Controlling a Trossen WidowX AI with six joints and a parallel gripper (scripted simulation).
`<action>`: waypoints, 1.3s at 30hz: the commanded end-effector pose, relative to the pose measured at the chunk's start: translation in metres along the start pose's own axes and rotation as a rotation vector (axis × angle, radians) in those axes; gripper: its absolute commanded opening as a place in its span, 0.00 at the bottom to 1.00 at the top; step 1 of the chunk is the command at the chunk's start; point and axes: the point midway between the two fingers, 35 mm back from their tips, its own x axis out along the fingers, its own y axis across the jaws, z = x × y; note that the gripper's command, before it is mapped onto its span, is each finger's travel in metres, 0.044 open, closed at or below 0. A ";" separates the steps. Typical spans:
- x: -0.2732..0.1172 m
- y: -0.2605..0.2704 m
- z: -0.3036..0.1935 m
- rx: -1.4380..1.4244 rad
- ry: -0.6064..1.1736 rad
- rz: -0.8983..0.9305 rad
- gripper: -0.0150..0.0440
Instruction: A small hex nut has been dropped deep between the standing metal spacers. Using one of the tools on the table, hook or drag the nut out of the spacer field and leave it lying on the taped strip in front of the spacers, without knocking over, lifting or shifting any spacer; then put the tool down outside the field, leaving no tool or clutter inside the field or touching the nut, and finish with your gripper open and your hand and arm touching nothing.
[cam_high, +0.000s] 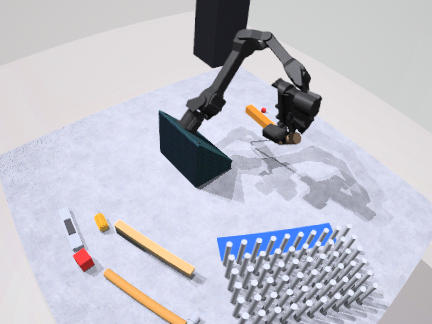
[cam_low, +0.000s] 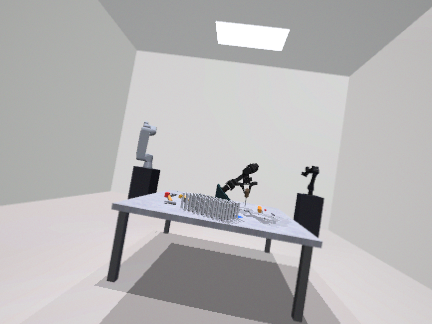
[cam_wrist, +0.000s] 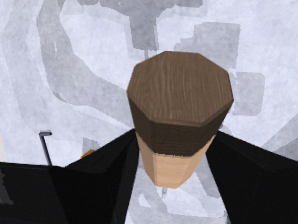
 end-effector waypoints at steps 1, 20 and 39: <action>0.000 -0.003 0.001 -0.133 -0.004 -0.035 0.25; -0.003 -0.019 0.010 -0.766 0.025 -0.201 0.25; -0.010 -0.033 0.021 -1.393 0.142 -0.370 0.25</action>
